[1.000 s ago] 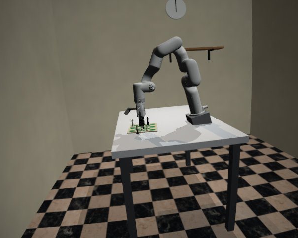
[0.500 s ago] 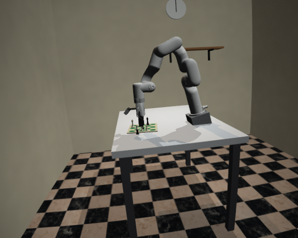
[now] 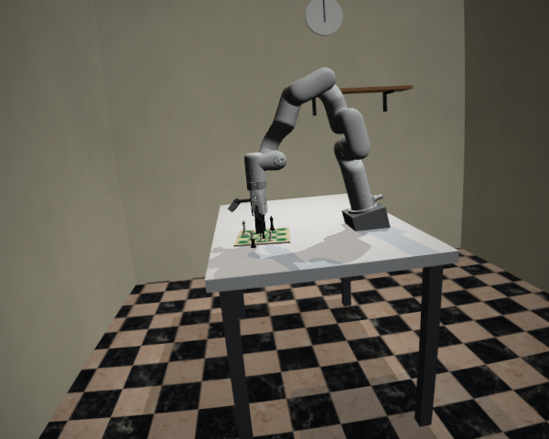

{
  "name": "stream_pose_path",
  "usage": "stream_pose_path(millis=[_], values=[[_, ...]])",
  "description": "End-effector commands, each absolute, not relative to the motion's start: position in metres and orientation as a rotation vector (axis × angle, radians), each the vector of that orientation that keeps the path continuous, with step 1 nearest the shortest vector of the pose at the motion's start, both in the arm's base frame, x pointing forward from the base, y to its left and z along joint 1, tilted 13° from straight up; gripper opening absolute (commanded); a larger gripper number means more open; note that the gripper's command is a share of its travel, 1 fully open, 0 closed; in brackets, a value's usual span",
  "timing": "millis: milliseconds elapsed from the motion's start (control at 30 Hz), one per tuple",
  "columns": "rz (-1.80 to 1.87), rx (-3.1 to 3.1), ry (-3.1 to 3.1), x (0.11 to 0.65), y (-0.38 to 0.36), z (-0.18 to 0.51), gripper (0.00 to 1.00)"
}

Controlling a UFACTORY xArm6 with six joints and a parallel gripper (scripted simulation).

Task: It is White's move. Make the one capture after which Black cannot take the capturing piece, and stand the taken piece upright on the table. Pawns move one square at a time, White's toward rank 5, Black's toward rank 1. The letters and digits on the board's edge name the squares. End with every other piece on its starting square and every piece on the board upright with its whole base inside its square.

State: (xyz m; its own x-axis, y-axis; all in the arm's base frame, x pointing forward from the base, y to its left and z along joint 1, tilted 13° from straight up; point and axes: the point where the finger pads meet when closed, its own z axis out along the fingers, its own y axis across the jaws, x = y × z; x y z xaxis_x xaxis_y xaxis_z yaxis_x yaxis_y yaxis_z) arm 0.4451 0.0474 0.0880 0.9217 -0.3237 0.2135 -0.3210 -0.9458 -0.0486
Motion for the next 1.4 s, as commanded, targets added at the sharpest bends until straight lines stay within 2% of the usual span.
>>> stream_pose_path(millis=[0, 1367], values=[[-0.35, -3.065, 0.514, 0.446, 0.048, 0.089, 0.34], [-0.35, -3.065, 0.514, 0.453, 0.047, 0.059, 0.34]])
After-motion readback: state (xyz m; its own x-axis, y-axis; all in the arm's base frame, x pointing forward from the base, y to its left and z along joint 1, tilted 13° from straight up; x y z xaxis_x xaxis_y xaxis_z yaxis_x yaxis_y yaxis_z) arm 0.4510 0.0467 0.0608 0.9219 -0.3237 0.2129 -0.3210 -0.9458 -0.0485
